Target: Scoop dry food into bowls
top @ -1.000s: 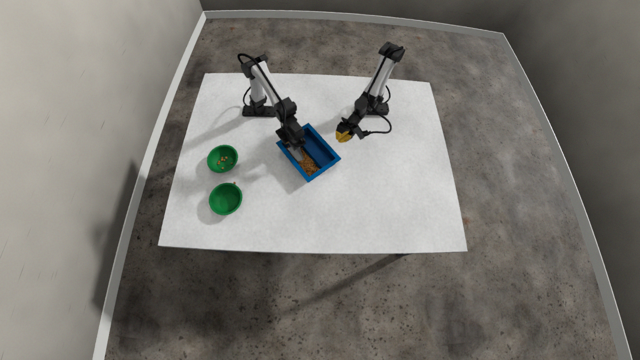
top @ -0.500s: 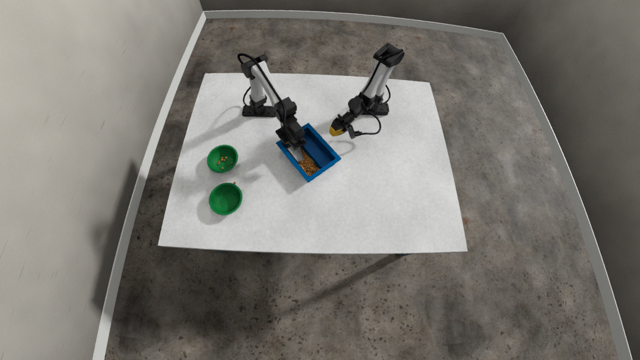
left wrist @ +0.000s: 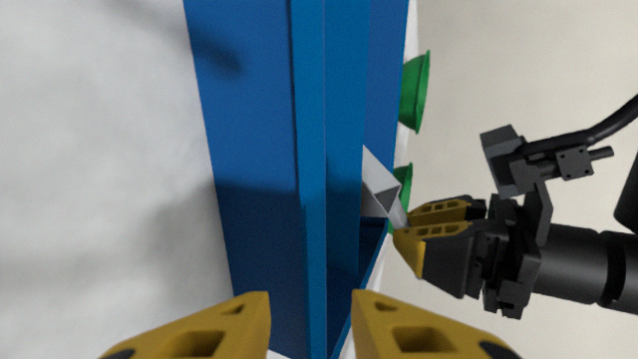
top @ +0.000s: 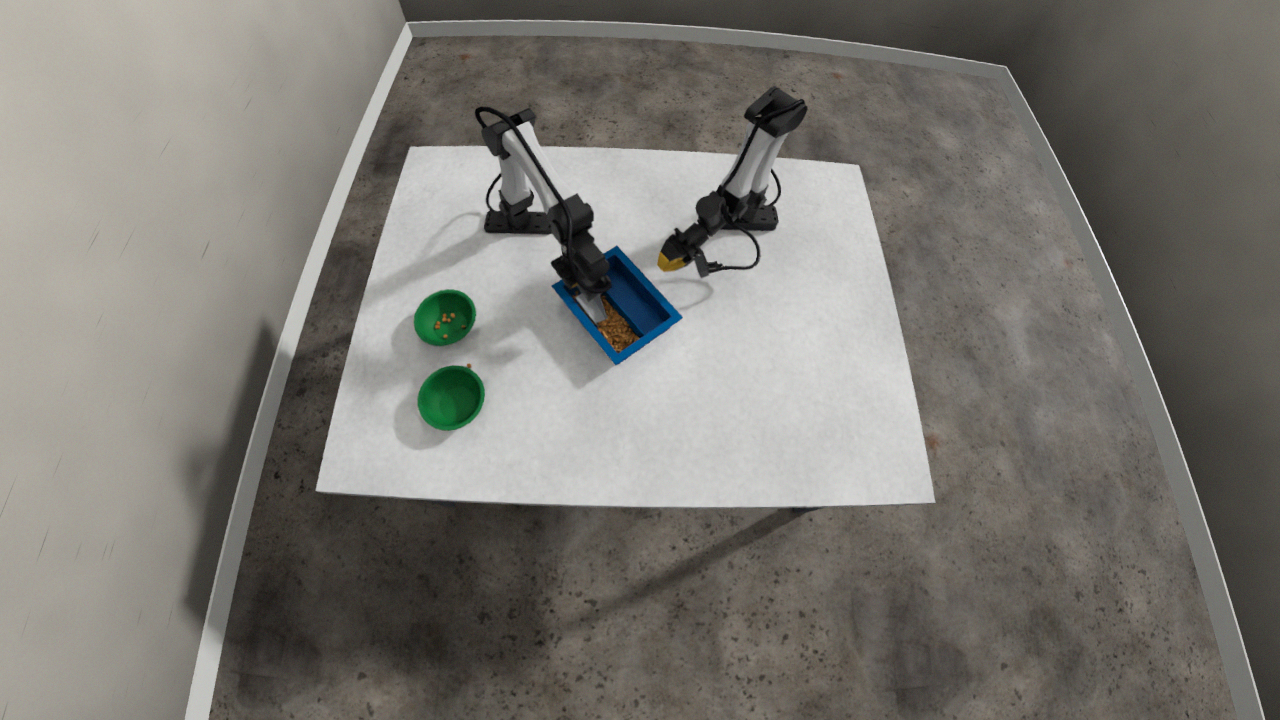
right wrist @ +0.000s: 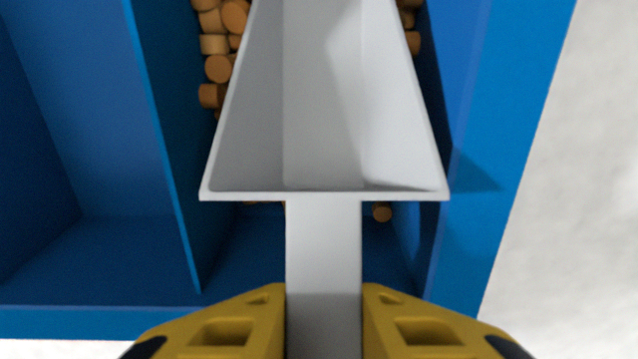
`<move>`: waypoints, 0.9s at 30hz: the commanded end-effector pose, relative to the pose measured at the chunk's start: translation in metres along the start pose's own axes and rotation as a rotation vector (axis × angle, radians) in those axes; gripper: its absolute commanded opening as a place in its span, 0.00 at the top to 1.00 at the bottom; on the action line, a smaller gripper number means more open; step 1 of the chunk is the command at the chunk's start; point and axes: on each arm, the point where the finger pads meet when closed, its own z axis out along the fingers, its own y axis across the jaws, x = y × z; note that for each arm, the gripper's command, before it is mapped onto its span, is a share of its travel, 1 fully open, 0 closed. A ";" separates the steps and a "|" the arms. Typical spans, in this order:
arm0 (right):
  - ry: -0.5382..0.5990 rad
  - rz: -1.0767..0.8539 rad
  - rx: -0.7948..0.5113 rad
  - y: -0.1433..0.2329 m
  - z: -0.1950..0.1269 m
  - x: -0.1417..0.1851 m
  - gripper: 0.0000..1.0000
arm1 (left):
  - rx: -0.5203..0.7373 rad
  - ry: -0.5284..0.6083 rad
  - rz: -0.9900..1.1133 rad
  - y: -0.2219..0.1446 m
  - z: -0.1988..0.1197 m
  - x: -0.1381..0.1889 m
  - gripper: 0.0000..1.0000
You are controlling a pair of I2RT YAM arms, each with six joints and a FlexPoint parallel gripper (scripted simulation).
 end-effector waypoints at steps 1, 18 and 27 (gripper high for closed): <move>0.037 -0.002 -0.008 0.004 0.004 0.007 1.00 | 0.024 0.008 0.011 -0.009 0.005 0.003 0.72; 0.037 -0.002 -0.008 0.004 0.004 0.007 1.00 | 0.024 -0.006 0.000 -0.009 0.024 0.000 0.72; 0.037 -0.002 -0.008 0.004 0.004 0.007 1.00 | 0.023 -0.007 -0.001 -0.008 0.035 0.000 0.72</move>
